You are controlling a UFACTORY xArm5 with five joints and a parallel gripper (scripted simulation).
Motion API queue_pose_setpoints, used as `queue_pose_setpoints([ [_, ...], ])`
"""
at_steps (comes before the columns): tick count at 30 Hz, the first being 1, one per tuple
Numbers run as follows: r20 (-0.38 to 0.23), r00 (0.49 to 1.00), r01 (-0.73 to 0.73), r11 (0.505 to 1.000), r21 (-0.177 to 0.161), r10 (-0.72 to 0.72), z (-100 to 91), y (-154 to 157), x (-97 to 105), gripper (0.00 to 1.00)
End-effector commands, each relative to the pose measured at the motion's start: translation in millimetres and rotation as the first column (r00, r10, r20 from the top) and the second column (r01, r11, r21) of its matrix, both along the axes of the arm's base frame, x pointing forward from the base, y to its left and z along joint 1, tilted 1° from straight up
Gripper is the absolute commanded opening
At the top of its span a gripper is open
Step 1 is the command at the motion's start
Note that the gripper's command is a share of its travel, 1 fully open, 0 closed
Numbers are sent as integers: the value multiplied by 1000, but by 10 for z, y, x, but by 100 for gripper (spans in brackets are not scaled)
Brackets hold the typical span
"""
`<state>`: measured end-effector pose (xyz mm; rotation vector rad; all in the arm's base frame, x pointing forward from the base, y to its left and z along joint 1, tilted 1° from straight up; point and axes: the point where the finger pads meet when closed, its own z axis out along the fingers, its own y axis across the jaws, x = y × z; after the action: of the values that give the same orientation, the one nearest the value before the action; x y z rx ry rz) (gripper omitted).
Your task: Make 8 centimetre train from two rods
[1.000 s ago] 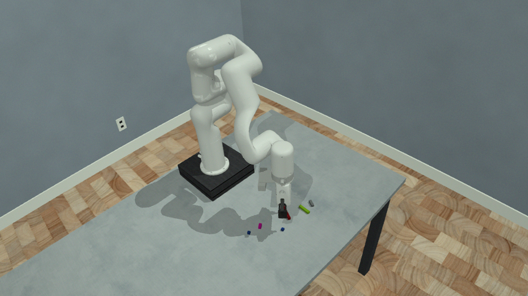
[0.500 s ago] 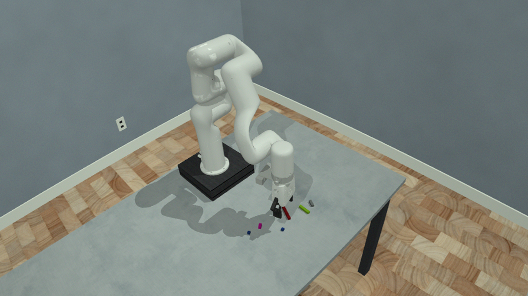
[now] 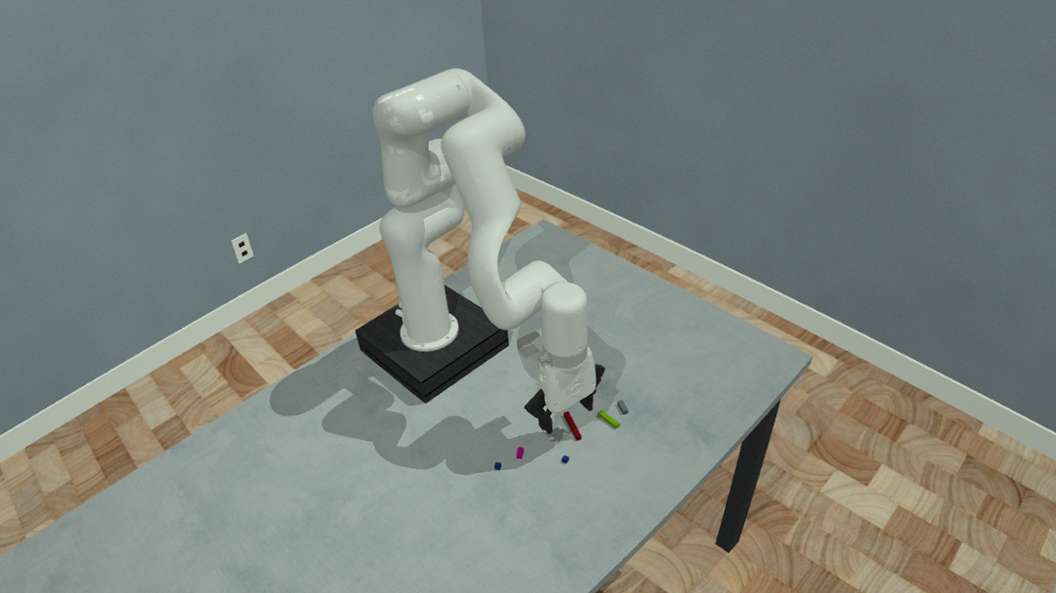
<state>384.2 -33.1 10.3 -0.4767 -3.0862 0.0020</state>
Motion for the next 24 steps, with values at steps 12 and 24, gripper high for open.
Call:
queue_pose_setpoints([
  [12,5,869,495,869,-8,-495,10,-5,15,100],
  [24,8,618,786,618,-13,-786,11,-9,17,100],
])
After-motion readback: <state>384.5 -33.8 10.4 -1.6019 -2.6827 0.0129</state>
